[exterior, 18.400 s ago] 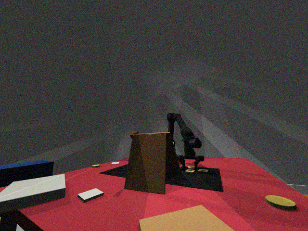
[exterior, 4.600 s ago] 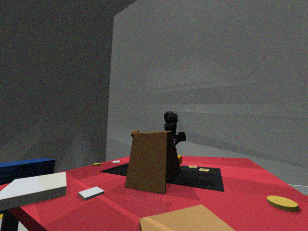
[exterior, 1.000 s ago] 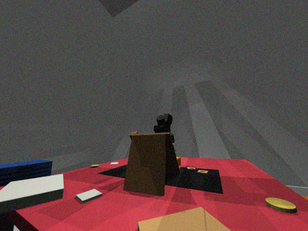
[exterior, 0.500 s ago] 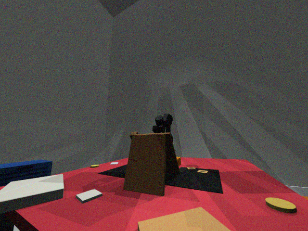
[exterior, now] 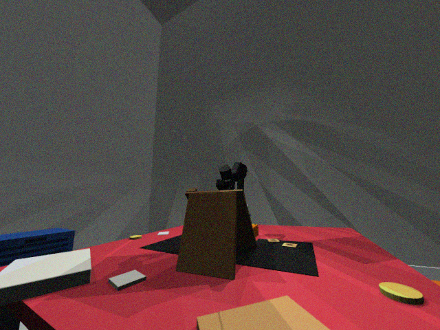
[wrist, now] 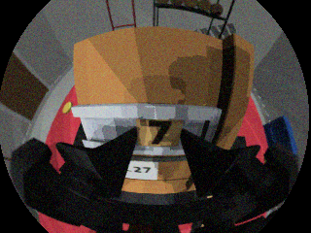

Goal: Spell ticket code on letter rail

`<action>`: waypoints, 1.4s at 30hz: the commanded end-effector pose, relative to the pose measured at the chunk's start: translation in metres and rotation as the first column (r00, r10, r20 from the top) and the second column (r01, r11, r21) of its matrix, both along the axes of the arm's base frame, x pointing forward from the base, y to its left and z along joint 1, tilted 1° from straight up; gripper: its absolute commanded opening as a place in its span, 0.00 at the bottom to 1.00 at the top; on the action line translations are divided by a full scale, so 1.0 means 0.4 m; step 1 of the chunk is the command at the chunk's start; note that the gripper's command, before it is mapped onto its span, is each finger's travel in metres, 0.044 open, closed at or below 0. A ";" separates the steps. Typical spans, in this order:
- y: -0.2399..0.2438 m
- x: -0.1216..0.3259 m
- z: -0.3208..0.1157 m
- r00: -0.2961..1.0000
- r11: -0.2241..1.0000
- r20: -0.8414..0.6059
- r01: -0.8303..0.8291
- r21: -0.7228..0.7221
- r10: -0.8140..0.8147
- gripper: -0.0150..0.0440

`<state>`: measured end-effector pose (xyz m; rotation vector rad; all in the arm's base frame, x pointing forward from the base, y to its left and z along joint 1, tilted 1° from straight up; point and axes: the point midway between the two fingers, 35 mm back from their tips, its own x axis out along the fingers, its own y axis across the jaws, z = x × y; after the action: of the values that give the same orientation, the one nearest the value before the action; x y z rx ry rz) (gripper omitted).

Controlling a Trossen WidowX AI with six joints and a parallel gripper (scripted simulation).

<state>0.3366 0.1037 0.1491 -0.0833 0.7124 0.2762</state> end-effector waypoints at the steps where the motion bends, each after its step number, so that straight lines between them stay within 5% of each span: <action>1: -0.004 0.001 -0.001 1.000 1.000 0.001 -0.006 -0.002 0.006 0.25; 42: -0.060 0.018 -0.001 1.000 1.000 0.002 -0.006 -0.005 0.006 0.25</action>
<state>0.3434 0.0807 0.1485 -0.0861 0.7124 0.2751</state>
